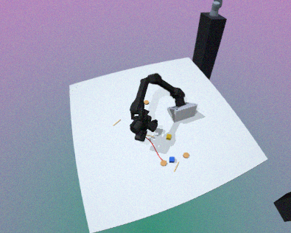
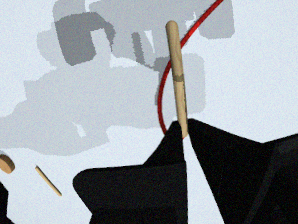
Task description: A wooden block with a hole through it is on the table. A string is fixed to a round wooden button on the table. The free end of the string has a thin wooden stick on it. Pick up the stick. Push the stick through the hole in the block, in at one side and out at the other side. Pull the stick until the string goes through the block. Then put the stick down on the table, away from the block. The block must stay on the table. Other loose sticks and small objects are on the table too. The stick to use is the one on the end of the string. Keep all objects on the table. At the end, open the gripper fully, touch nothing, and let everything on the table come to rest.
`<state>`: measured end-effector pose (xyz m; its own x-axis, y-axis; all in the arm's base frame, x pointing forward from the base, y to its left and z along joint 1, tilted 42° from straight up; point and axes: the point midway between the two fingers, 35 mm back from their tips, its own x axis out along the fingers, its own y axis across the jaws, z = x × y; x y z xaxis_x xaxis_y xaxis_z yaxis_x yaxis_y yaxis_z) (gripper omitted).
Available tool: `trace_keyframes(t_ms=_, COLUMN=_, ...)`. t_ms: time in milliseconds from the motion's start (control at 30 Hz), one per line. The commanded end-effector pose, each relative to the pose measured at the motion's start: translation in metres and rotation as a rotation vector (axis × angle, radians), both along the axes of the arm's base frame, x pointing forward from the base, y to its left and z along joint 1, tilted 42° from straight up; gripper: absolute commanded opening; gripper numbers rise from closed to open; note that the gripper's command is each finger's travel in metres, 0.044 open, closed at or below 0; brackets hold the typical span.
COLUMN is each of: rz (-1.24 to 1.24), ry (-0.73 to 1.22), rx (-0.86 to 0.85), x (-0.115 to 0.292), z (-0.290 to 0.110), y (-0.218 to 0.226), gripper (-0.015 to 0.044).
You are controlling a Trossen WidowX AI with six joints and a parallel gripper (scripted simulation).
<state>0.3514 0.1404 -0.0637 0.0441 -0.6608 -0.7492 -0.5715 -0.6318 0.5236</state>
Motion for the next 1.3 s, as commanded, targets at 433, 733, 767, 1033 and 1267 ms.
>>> trace_keyframes(t_ms=433, rz=0.007, ry=0.002, rx=-0.005, x=0.019, z=0.010, y=-0.010, gripper=0.0000)
trace_keyframes(t_ms=733, rz=0.010, ry=0.001, rx=-0.009, x=0.028, z=0.015, y=-0.015, gripper=0.0000)
trace_keyframes(t_ms=767, rz=0.010, ry=0.001, rx=-0.010, x=0.029, z=0.015, y=-0.016, gripper=0.0000)
trace_keyframes(t_ms=1033, rz=0.011, ry=0.000, rx=-0.011, x=0.031, z=0.016, y=-0.018, gripper=0.0000)
trace_keyframes(t_ms=1267, rz=0.011, ry=0.000, rx=-0.011, x=0.026, z=0.014, y=-0.024, gripper=0.0000)
